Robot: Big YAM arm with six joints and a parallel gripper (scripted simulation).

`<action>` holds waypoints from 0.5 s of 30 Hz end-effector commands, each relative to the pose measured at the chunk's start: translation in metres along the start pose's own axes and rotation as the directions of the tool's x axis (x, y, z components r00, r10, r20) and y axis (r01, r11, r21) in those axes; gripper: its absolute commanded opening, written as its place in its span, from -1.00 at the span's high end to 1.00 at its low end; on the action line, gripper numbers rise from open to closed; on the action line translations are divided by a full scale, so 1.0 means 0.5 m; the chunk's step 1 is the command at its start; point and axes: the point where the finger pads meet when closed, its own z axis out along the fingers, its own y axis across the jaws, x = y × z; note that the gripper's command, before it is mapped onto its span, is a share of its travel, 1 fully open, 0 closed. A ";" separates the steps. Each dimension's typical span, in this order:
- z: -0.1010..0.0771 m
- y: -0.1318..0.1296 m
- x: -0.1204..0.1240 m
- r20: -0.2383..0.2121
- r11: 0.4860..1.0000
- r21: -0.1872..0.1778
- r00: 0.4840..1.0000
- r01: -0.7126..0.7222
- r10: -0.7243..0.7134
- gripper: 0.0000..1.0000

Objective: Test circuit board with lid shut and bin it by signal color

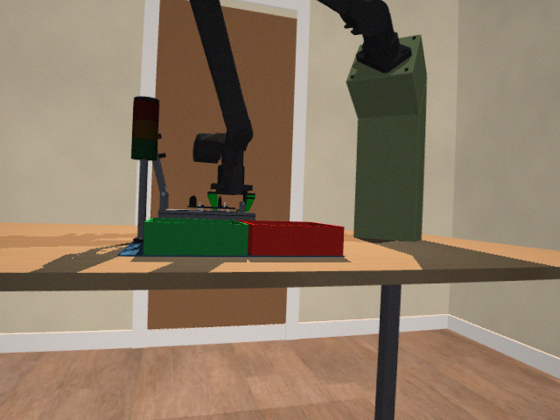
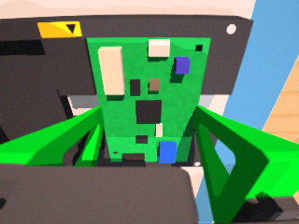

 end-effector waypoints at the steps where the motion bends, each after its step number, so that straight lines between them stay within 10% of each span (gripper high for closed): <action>1: -0.039 -0.001 -0.014 0.020 1.000 -0.004 1.000 -0.014 0.014 -0.45; 15: -0.061 0.005 -0.009 0.016 1.000 -0.006 1.000 -0.006 0.006 -0.45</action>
